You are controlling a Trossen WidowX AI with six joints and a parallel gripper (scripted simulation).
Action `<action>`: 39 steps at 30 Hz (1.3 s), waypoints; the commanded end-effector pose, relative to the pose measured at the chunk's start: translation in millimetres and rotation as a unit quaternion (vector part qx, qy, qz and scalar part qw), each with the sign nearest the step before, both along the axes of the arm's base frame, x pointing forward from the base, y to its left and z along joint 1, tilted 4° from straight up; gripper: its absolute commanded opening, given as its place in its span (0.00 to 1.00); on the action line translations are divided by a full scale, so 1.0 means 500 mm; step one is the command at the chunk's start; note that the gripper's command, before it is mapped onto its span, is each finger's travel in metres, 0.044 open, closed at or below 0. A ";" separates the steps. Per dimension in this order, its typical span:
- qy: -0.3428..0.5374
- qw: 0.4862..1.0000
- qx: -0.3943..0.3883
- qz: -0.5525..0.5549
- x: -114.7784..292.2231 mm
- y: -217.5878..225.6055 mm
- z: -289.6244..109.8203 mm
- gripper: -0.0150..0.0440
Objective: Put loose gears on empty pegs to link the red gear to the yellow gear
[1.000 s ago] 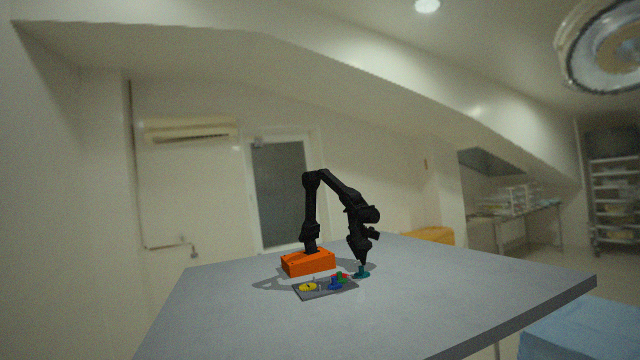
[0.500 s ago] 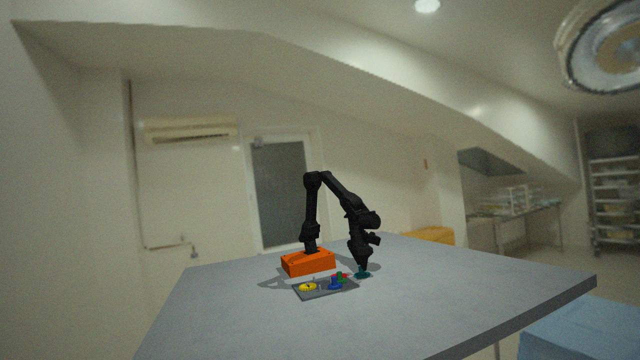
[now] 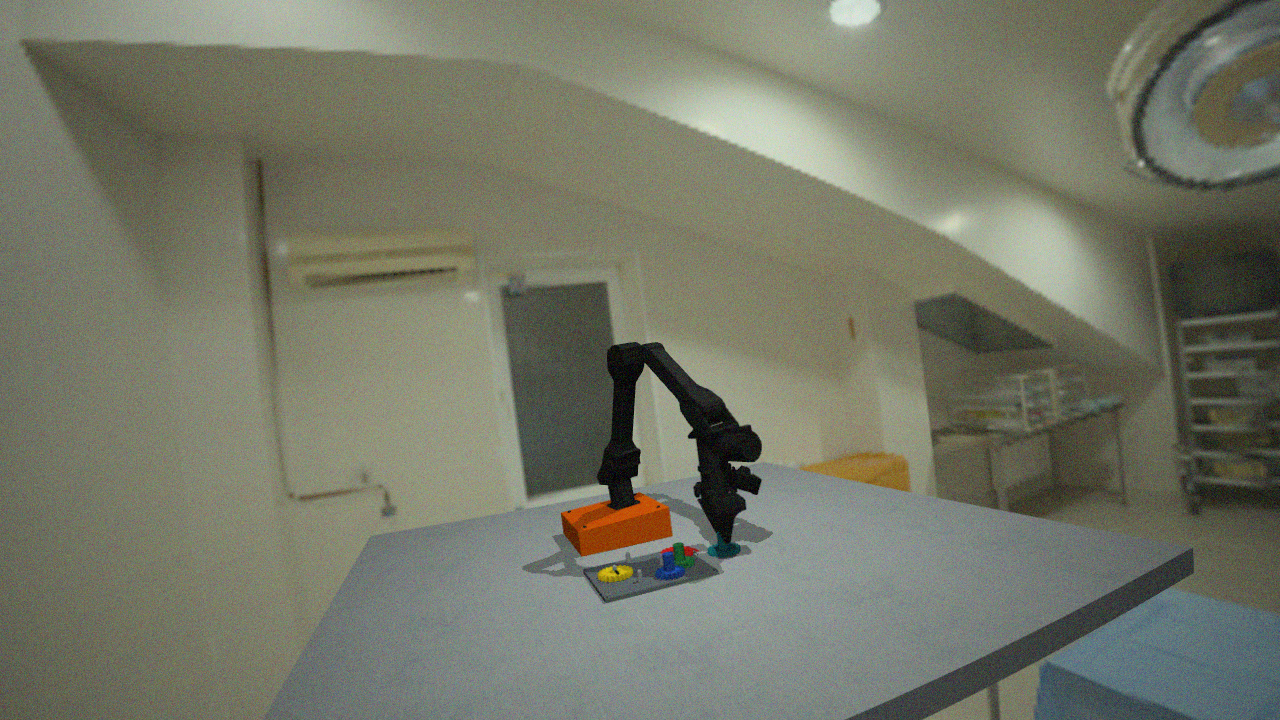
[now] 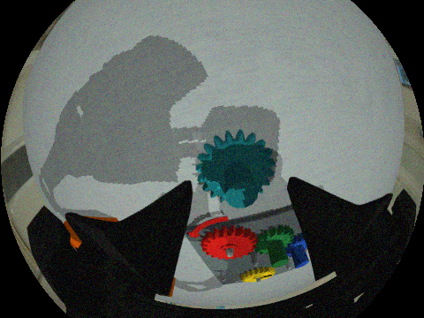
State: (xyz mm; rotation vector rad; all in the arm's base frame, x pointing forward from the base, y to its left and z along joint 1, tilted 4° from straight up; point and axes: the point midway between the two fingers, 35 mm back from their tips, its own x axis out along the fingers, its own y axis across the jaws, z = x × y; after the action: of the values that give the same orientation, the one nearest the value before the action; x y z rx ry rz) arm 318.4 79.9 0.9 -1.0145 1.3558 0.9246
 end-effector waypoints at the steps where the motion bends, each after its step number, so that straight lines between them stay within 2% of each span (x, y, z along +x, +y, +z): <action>1: 0.003 1.000 0.000 0.003 -0.003 -0.001 -0.003 0.69; 7: 0.003 1.000 0.000 0.003 -0.003 -0.001 -0.003 0.42; 14: 0.003 1.000 0.000 0.003 -0.003 -0.001 -0.003 0.34; 16: 0.003 1.000 0.000 0.003 -0.003 -0.001 -0.002 0.25; 39: 0.002 1.000 0.000 0.002 0.014 0.009 0.112 0.25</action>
State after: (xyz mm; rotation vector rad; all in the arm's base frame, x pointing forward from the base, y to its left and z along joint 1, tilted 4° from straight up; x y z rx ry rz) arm 322.5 83.2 47.0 -1.0170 1.3683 0.9367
